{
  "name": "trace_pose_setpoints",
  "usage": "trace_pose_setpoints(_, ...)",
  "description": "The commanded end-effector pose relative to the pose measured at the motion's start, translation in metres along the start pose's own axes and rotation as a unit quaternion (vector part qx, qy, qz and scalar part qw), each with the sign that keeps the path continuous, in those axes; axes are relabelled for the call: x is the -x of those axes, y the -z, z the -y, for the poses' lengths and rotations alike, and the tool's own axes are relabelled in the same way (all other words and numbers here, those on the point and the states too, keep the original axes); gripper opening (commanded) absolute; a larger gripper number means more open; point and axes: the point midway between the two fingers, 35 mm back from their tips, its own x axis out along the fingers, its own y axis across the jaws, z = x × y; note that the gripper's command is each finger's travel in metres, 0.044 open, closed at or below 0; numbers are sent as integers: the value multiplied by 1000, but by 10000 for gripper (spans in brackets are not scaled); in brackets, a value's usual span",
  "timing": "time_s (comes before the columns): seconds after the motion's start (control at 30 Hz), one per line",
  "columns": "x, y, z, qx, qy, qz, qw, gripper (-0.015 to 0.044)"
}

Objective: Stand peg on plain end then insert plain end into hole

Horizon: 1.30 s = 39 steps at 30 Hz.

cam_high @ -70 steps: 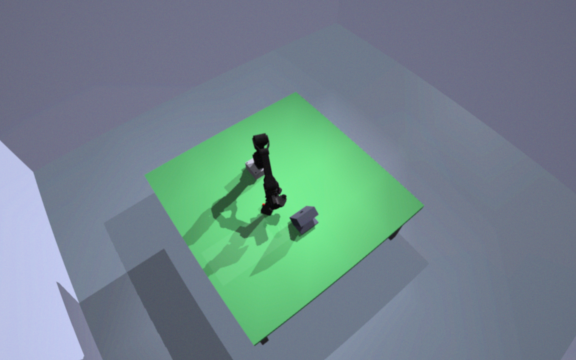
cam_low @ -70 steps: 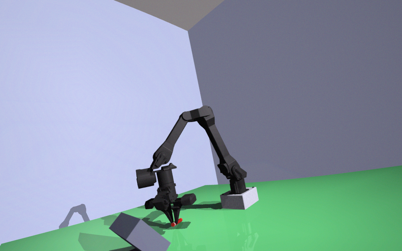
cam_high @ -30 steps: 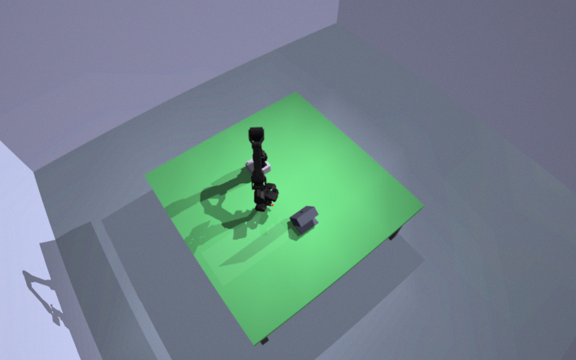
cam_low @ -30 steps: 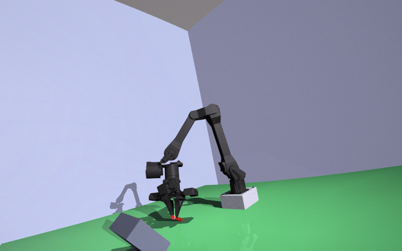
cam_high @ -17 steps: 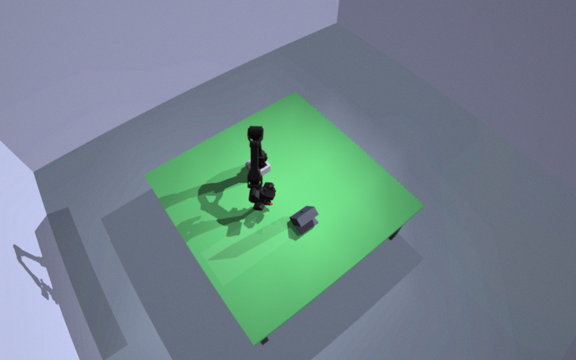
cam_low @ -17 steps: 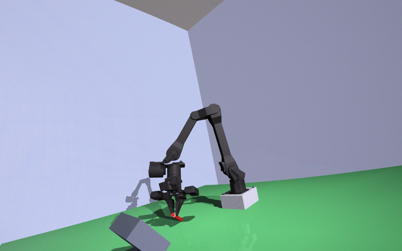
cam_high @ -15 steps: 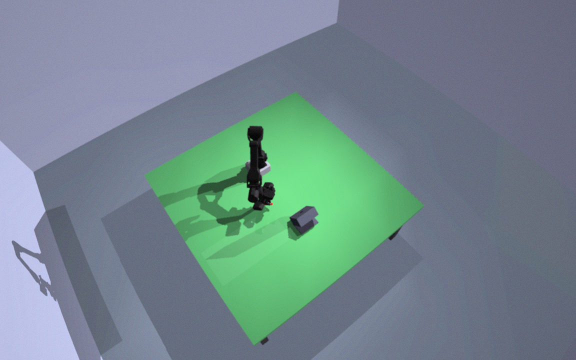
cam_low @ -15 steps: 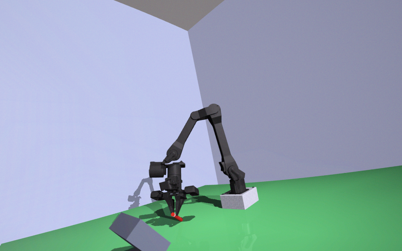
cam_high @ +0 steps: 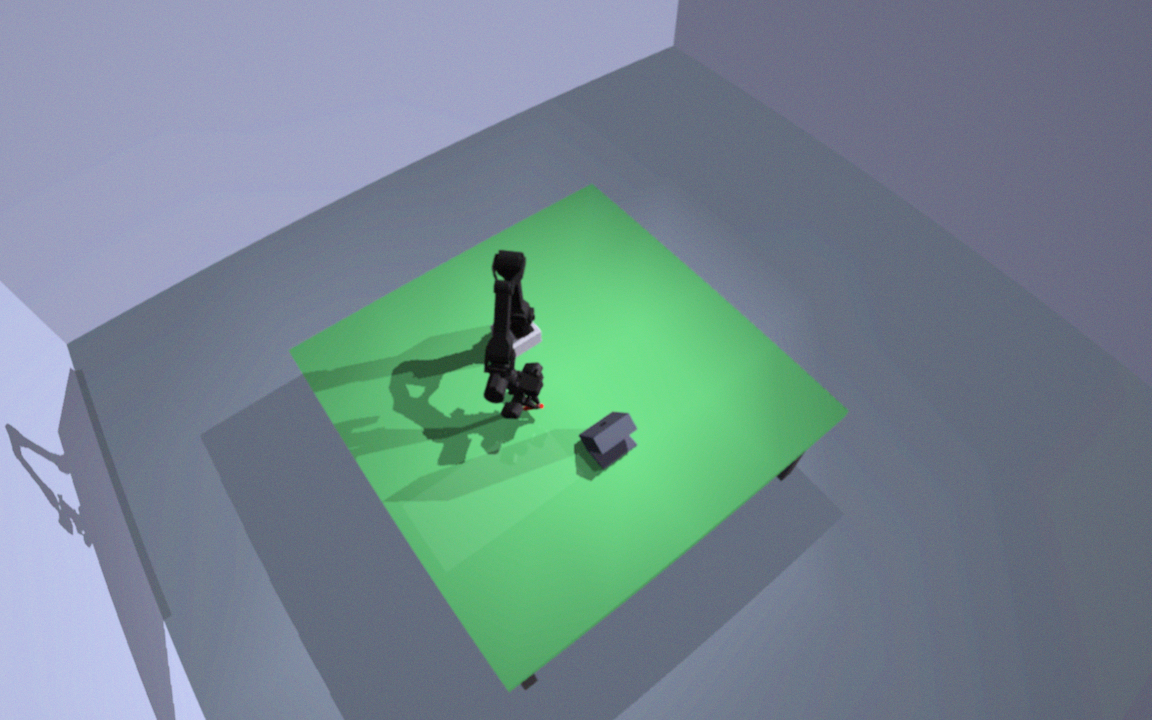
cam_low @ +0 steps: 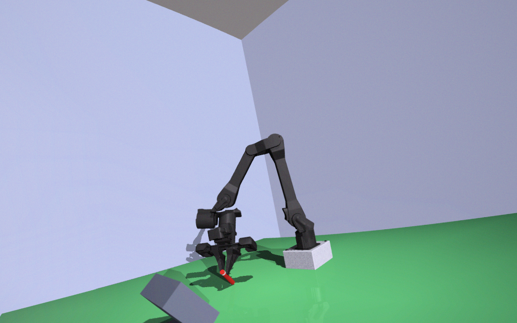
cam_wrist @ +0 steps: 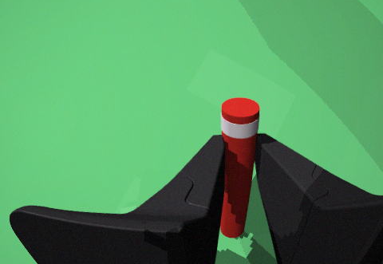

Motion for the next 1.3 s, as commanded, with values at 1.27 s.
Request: trace_pose_setpoints(1.27,19,21,-1,3,1,180,984,50)
